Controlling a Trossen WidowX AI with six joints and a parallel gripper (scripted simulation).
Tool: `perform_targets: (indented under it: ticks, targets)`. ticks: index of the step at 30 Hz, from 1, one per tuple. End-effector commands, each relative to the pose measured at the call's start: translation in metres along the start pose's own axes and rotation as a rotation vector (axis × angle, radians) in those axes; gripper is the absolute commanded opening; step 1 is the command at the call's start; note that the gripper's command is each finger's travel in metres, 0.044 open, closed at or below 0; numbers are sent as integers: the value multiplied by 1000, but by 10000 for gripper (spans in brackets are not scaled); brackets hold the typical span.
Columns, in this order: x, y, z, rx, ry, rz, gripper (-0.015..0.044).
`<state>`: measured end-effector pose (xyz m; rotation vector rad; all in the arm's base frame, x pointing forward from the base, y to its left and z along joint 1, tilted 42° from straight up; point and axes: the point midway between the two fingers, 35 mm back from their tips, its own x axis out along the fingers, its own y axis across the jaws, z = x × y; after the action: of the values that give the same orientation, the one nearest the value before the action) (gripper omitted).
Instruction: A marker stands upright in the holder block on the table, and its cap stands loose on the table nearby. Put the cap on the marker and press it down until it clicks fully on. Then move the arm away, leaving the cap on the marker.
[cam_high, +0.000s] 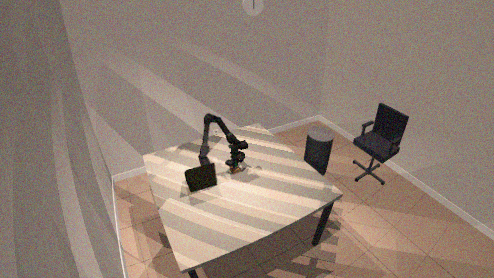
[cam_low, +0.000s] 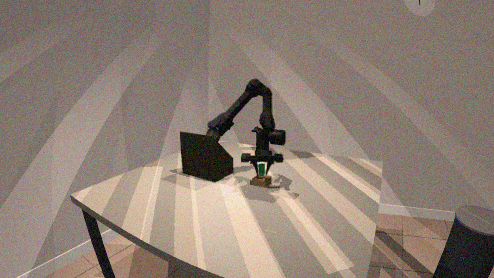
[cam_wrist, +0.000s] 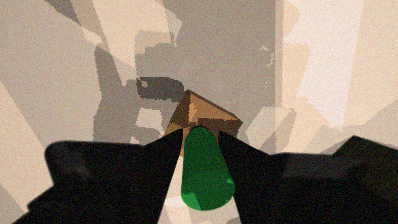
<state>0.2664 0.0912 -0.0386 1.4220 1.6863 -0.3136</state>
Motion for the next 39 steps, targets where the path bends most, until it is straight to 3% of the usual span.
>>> perform_targets:
  ticks: [1, 7, 11, 16, 22, 25, 35, 39]
  targets:
    - [0, 0, 0, 0, 0, 0, 289]
    - [0, 0, 0, 0, 0, 0, 440]
    - [-9, 1, 1, -1, -2, -3, 440]
    - [-73, 0, 1, -1, -4, -2, 440]
    - [-75, 0, 1, 0, -4, -1, 440]
    - [-76, 0, 0, -139, -3, -1, 361]
    - [-83, -3, -7, -1077, 1, 1, 99]
    - [-83, -3, -7, -1138, 1, 1, 0]
